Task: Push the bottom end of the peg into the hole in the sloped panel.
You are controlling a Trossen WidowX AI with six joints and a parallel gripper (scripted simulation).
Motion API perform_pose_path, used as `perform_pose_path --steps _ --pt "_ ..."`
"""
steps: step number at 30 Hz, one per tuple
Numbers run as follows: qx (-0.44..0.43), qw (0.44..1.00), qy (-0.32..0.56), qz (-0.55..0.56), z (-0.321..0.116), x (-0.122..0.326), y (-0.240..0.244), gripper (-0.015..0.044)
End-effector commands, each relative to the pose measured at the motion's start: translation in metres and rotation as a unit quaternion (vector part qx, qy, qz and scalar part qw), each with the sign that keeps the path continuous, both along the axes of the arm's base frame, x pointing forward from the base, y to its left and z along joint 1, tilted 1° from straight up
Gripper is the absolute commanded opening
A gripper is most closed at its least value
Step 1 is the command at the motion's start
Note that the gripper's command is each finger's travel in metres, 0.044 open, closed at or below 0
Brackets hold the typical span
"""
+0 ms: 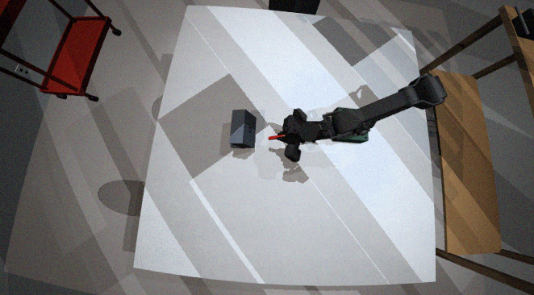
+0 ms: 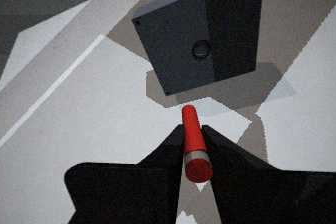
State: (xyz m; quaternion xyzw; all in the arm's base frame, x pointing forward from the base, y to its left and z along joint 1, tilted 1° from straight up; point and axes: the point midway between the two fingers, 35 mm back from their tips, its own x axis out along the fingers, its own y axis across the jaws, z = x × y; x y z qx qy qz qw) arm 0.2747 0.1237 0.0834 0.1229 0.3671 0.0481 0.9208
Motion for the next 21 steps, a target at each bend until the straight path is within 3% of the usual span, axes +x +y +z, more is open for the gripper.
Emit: perform_pose_path --steps 1,21 --pt "0.005 1.000 -0.003 -0.009 -0.003 -0.002 -0.004 0.0000" --pt "0.038 0.998 -0.043 -0.041 -0.002 -0.006 -0.015 0.0000"
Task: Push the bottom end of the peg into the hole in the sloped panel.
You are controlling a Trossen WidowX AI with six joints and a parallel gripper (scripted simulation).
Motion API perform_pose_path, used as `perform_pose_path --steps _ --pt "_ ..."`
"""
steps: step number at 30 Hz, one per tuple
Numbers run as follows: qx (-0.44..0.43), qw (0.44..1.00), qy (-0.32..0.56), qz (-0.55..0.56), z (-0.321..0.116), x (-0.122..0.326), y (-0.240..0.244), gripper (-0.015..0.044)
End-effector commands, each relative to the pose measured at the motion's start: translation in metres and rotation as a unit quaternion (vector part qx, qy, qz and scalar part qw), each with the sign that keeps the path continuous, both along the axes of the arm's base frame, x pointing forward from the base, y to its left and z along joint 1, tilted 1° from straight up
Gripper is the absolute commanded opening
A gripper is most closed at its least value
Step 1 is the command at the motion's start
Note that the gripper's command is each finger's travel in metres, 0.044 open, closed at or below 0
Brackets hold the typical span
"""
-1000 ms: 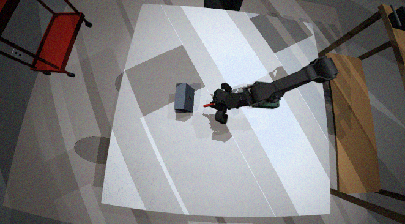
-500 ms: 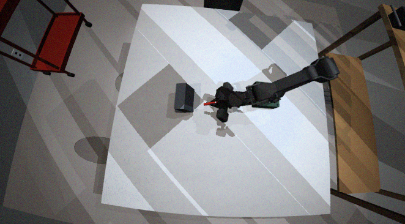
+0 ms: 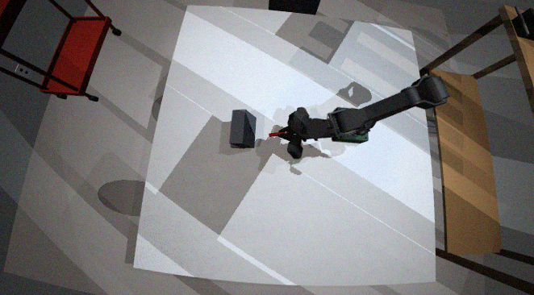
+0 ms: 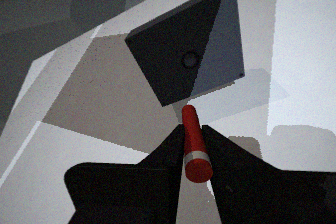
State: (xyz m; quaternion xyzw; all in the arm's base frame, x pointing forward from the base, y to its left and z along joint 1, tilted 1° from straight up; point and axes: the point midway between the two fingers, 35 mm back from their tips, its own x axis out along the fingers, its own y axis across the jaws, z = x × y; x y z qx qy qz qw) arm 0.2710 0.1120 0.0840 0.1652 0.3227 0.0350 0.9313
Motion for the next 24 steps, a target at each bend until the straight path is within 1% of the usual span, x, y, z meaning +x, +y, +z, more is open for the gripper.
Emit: perform_pose_path --steps 1,24 --pt "0.005 1.000 -0.003 -0.009 -0.0031 -0.0026 -0.0038 0.0000" --pt "0.036 0.998 -0.039 -0.034 -0.0028 -0.0037 -0.0124 0.0000"
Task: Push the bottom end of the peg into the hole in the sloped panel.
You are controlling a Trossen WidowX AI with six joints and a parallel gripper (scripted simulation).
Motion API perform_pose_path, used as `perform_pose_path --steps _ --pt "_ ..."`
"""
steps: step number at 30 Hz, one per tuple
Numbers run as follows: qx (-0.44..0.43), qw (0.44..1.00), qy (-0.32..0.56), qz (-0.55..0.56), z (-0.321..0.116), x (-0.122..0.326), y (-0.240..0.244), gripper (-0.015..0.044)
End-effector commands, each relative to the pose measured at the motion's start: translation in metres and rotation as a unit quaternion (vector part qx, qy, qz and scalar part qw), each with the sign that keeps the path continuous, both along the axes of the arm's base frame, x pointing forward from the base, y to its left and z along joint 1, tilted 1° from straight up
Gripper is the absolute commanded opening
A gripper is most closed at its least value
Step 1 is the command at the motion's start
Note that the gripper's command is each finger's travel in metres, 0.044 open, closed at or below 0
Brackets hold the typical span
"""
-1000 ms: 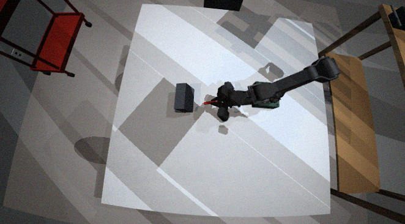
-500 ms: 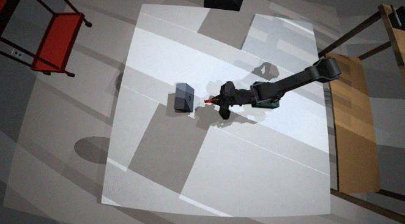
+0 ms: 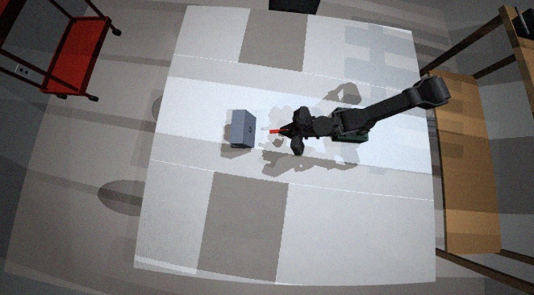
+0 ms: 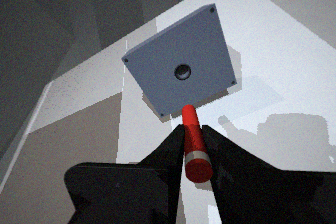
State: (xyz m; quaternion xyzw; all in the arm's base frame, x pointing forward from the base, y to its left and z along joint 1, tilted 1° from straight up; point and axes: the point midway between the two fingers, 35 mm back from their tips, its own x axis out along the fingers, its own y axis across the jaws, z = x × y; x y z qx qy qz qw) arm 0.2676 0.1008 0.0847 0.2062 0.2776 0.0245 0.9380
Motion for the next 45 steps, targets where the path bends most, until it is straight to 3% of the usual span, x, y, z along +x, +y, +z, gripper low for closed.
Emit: perform_pose_path --steps 1,45 --pt "0.002 1.000 0.001 -0.003 -0.004 0.000 -0.001 0.0000" --pt "0.024 0.999 -0.039 -0.005 -0.009 0.026 0.002 0.0000"
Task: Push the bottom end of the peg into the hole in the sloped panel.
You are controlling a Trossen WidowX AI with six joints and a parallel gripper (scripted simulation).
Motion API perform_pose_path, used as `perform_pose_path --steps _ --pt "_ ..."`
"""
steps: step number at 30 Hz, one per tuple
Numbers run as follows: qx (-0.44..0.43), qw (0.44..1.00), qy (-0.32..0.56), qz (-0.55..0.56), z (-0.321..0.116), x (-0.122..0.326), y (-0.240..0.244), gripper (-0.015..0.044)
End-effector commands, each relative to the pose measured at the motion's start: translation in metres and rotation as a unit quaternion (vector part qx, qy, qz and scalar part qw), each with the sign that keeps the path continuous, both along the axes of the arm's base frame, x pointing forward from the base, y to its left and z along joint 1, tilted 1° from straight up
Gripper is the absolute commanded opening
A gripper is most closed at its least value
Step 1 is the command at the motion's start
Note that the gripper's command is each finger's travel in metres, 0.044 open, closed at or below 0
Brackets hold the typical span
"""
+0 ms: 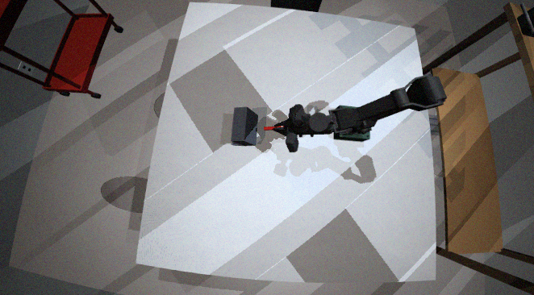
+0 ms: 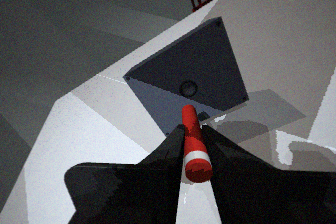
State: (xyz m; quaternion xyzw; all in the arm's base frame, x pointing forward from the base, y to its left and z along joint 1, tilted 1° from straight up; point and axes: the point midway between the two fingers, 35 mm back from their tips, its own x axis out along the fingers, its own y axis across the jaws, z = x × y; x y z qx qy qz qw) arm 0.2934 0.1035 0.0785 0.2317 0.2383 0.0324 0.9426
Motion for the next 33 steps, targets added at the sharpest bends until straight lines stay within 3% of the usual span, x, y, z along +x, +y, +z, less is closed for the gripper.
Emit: perform_pose_path --steps 1,33 --pt "-0.002 1.000 0.000 0.002 -0.003 0.001 0.000 0.0000" --pt "0.010 1.000 -0.027 0.001 -0.008 0.013 -0.001 0.0000"
